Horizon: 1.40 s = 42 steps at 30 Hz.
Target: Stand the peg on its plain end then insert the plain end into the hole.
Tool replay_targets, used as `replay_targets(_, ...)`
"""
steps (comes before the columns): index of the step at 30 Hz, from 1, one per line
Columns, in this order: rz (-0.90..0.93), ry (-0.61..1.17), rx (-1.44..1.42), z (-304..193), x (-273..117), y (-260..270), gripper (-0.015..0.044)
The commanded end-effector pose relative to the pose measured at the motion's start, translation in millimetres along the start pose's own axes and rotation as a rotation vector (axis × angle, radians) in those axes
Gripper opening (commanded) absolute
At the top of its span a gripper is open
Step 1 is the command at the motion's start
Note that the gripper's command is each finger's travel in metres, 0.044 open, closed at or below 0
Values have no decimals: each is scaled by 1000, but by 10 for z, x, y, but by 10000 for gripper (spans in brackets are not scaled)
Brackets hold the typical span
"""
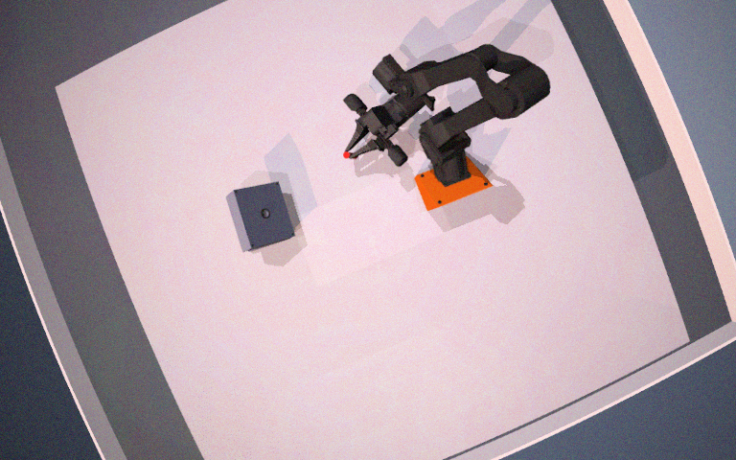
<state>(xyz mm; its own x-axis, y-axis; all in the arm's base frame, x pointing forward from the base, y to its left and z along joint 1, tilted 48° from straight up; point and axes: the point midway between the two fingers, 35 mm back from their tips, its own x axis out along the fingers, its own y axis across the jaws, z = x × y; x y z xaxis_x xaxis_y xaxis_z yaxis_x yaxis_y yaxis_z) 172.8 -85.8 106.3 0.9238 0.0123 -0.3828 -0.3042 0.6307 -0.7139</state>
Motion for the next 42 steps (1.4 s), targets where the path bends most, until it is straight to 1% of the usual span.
replay_targets(1, -3, -33, -1, -7, -25, -13, 50)
replay_targets(6, -3, -77, -2, -26, -54, -10, 50)
replay_targets(13, -4, -47, -1, -15, -66, -12, 50)
replay_targets(42, -1, -54, -2, -85, -87, 2, 50)
